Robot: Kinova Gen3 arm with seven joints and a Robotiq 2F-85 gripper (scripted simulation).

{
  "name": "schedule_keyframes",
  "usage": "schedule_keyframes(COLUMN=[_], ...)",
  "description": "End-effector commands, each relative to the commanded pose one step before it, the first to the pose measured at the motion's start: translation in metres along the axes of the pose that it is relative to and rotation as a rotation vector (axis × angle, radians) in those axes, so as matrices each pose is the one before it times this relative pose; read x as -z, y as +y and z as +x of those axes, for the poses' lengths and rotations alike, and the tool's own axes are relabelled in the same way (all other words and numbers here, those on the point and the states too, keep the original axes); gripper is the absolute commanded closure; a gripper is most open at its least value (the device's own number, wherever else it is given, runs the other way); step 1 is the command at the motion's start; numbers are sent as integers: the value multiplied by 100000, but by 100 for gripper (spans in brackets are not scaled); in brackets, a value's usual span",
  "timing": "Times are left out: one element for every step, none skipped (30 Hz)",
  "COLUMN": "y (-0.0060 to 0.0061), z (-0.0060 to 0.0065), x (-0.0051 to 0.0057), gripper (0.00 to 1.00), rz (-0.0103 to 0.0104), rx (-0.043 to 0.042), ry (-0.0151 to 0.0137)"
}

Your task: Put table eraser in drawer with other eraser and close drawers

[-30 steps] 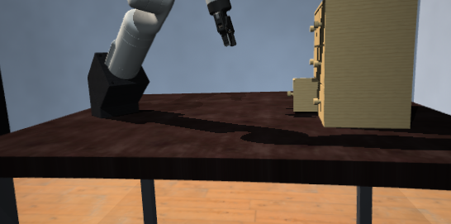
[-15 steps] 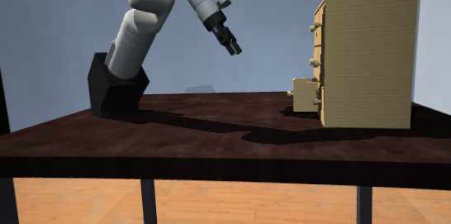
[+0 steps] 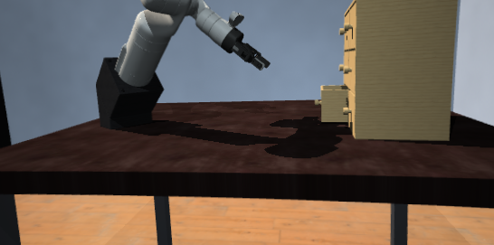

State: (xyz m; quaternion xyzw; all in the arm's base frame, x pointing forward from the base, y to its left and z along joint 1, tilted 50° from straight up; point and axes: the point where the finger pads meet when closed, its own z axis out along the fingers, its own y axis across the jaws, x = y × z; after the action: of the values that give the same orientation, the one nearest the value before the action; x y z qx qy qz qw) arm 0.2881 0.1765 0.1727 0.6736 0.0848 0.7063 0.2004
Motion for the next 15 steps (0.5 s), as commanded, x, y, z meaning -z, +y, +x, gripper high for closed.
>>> schedule_keyframes(y=[502, -2, 0, 0, 6, 14, 20, 25, 0, -5, 1, 5, 9, 11, 12], z=[179, -71, 0, 0, -68, -64, -60, -56, -50, -48, -47, -45, -43, -40, -37], x=[-1084, -192, 0, 0, -191, -188, -184, -179, -156, -143, -136, -127, -118, -108, -98], gripper=[0, 0, 0, 0, 0, 0, 0, 0, 0, 0, 0, 0, 0, 0, 0], rz=[-125, -1, 0, 0, 11, 21, 29, 36, 9, 7, 16, 22, 27, 29, 30], rx=[4278, -1, 0, 0, -4, -6, -7, -9, -1, 1, -1, -1, -2, -3, -3], ry=[11225, 1901, 0, 0, 1811, 1718, 1623, 1525, 1636, 1593, 1469, 1346, 1224, 1103, 985])
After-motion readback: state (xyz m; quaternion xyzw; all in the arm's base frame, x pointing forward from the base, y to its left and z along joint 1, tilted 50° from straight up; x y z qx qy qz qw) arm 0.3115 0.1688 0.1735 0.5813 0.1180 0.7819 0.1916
